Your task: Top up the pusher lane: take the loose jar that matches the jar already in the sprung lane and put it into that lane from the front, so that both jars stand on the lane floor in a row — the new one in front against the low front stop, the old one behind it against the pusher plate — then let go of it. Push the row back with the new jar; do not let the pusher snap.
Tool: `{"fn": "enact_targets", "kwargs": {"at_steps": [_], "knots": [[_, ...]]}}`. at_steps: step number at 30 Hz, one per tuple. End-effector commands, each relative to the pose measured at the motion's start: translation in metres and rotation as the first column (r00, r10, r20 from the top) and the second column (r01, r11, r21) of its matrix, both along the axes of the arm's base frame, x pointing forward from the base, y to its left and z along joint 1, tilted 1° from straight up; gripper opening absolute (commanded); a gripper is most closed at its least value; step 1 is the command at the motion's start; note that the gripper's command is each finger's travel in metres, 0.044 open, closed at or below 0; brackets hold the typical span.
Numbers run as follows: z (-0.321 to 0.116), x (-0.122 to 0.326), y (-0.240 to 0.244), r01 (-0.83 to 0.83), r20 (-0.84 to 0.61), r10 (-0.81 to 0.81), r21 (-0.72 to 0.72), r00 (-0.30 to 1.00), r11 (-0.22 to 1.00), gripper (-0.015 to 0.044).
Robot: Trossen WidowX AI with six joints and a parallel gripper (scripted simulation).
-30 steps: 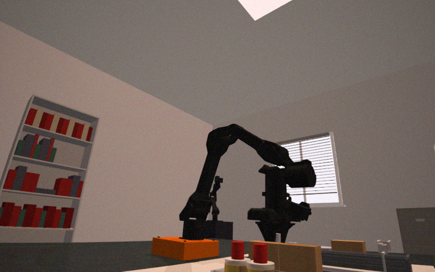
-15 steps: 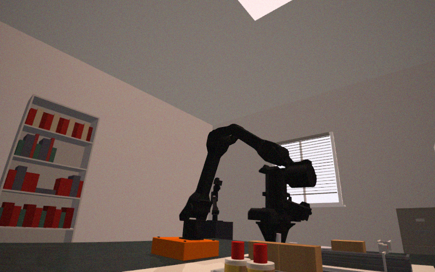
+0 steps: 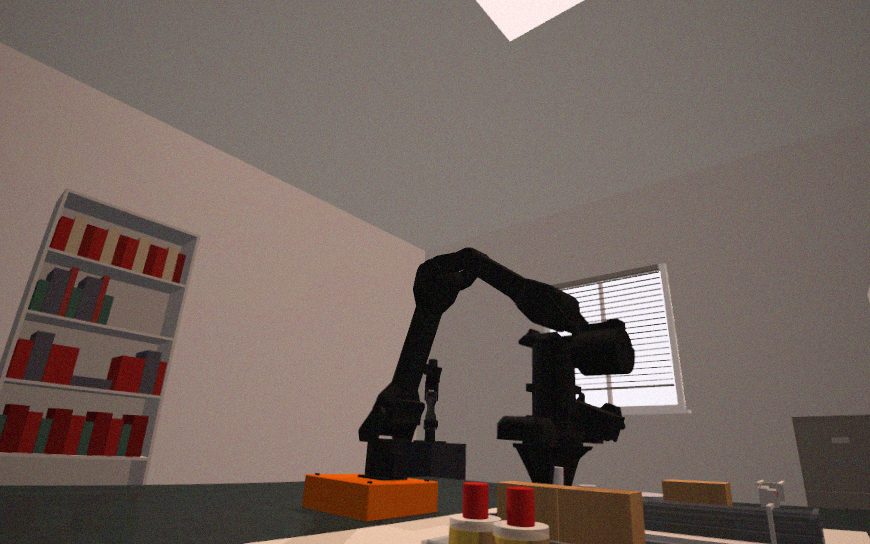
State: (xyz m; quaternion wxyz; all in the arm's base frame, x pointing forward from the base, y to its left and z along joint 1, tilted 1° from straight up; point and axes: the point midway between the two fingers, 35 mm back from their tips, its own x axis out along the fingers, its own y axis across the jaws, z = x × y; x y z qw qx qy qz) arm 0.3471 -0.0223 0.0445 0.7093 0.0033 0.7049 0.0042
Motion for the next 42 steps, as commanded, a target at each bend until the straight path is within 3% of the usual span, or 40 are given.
{"fn": "enact_targets", "kwargs": {"at_steps": [1,42], "knots": [[0.004,0.008,0.000,0.004,0.030,-0.004,0.001,1.000,1.000,0.0000],[-0.008,0.009,0.000,0.004,0.030,-0.004,0.001,1.000,1.000,0.0000]]}}
